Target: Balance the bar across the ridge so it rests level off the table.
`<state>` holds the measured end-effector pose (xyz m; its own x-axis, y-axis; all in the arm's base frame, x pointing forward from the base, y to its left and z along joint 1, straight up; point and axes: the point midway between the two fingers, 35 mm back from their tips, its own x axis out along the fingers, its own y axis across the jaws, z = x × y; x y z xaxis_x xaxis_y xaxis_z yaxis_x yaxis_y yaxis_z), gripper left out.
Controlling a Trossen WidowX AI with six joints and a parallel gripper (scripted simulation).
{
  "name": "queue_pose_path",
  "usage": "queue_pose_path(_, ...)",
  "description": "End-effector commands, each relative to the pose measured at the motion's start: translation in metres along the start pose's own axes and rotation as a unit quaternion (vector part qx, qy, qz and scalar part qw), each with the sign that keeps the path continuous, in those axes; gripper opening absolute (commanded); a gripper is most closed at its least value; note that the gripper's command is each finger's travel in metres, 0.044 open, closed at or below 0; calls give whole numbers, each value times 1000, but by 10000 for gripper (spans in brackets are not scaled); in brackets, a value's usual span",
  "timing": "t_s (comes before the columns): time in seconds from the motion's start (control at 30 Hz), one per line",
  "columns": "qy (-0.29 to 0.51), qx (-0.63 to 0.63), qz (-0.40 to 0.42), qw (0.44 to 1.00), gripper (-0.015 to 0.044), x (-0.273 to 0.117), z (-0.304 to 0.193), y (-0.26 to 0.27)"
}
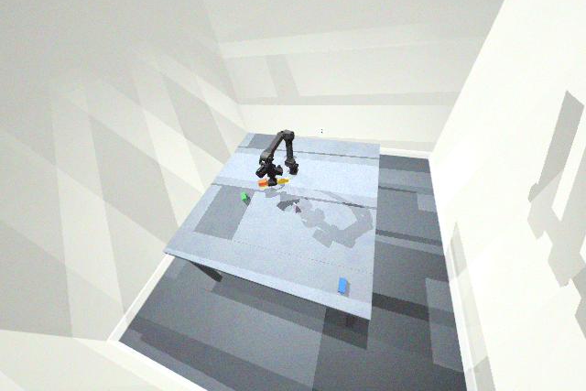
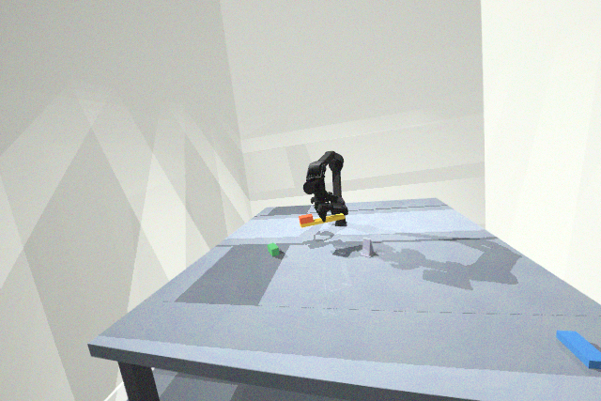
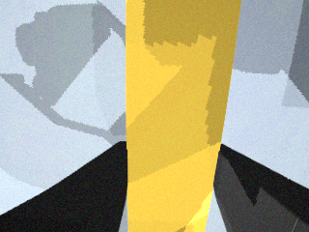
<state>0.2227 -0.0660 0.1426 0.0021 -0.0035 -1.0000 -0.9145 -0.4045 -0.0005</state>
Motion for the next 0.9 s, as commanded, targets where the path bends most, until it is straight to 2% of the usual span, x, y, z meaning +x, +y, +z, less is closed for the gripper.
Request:
queue_pose_path(0.0,4,2,-7,1000,0,-14,1,1)
queue_pose_path(0.17,4,-1,-7,1000,0,-19,2,0)
queue_pose_path(0.87,4,-91,-9,996,0,-27,23,-61)
